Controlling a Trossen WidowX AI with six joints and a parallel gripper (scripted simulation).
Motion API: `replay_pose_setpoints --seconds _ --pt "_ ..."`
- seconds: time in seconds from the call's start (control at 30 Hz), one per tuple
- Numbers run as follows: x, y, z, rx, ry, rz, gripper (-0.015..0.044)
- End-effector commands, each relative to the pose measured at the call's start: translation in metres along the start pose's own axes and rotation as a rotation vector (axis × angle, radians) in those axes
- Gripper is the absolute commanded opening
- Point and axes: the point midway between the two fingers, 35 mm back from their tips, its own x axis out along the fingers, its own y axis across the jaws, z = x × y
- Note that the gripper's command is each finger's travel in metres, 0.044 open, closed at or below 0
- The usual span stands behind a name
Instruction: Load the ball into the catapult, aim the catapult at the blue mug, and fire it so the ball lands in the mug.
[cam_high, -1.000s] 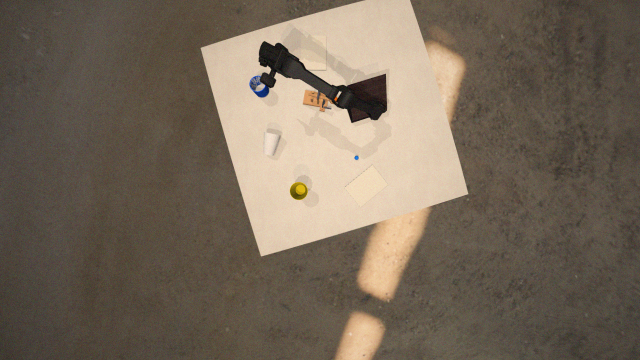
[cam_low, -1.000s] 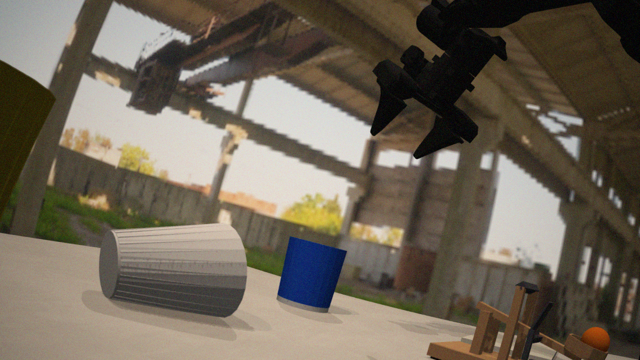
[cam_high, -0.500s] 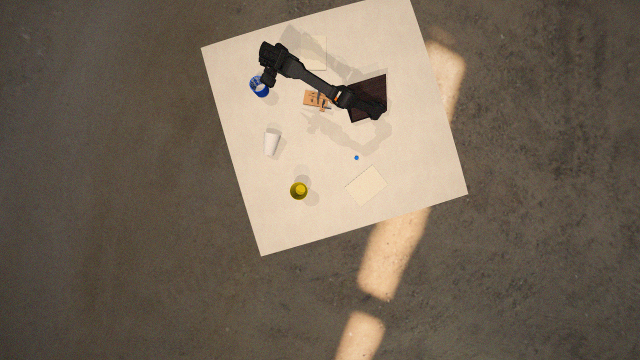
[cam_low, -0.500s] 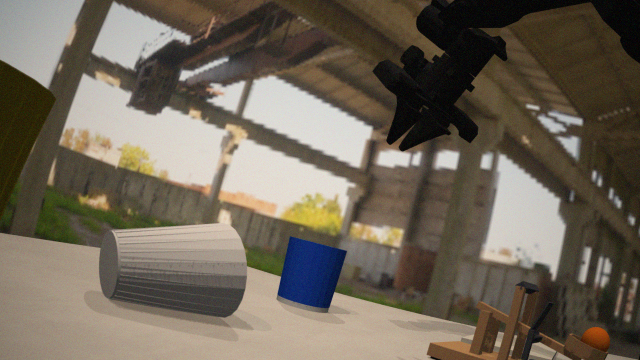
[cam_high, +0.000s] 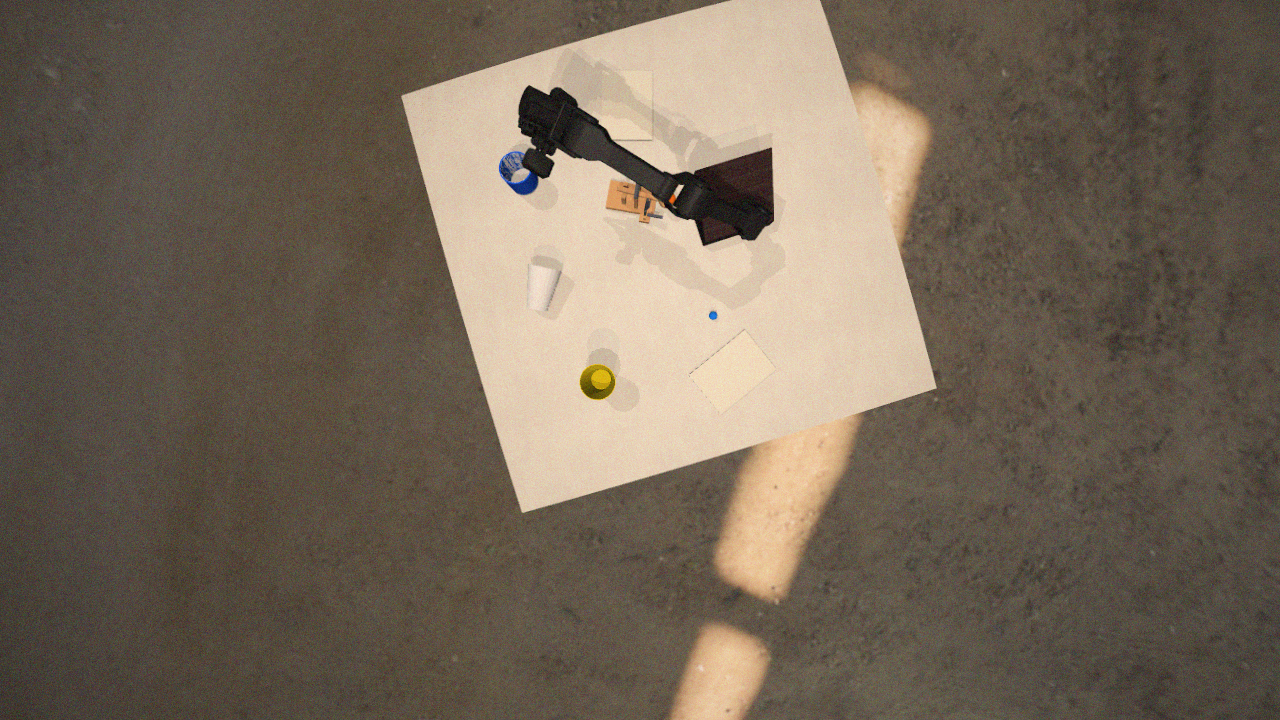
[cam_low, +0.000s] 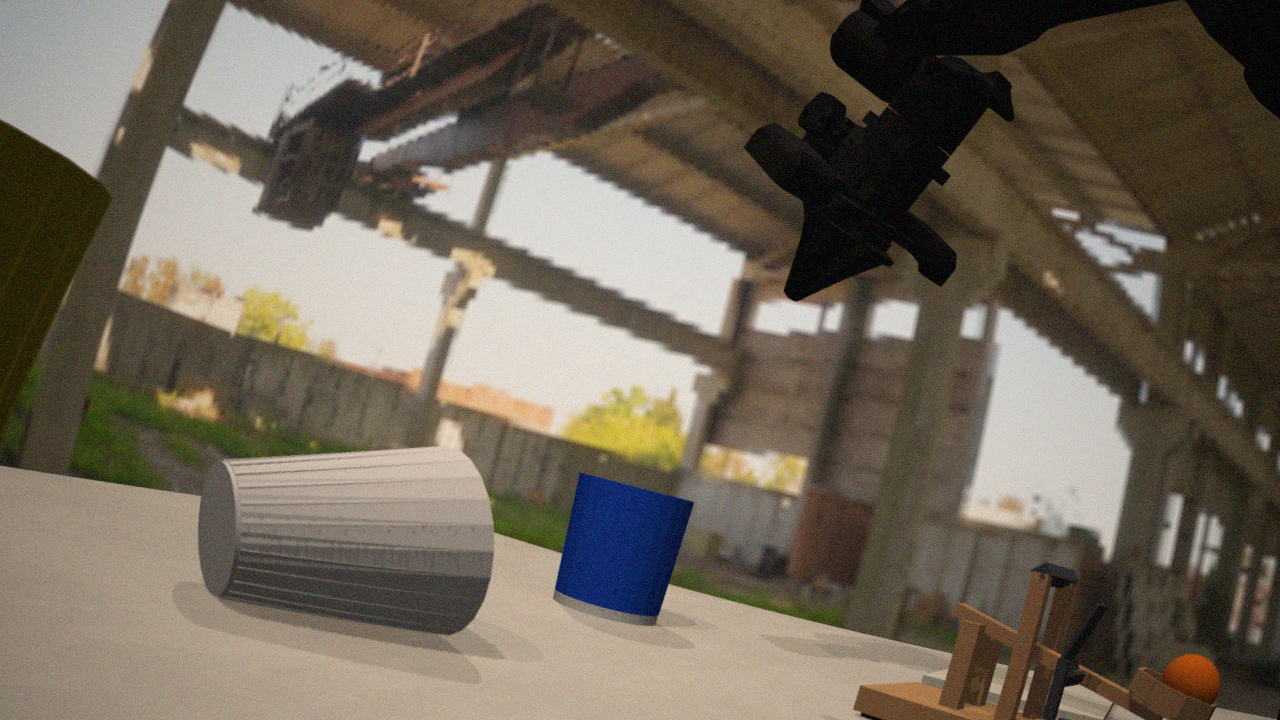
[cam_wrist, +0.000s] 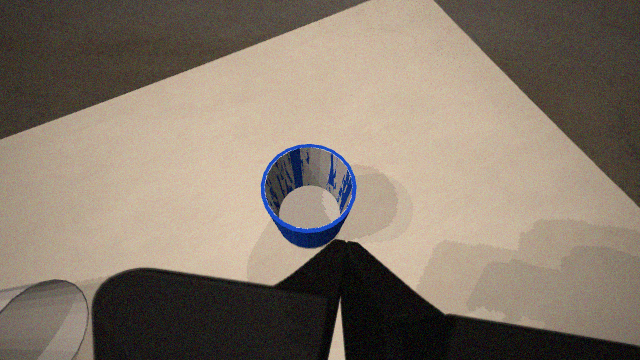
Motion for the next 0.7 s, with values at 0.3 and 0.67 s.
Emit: replay_pose_setpoints --seconds 0.3,0.67 --pt "-0.002 0.024 -0.05 -0.311 0.121 -0.105 0.0" --pt "-0.01 0.039 -0.103 -0.619 0.26 -0.171 0.0"
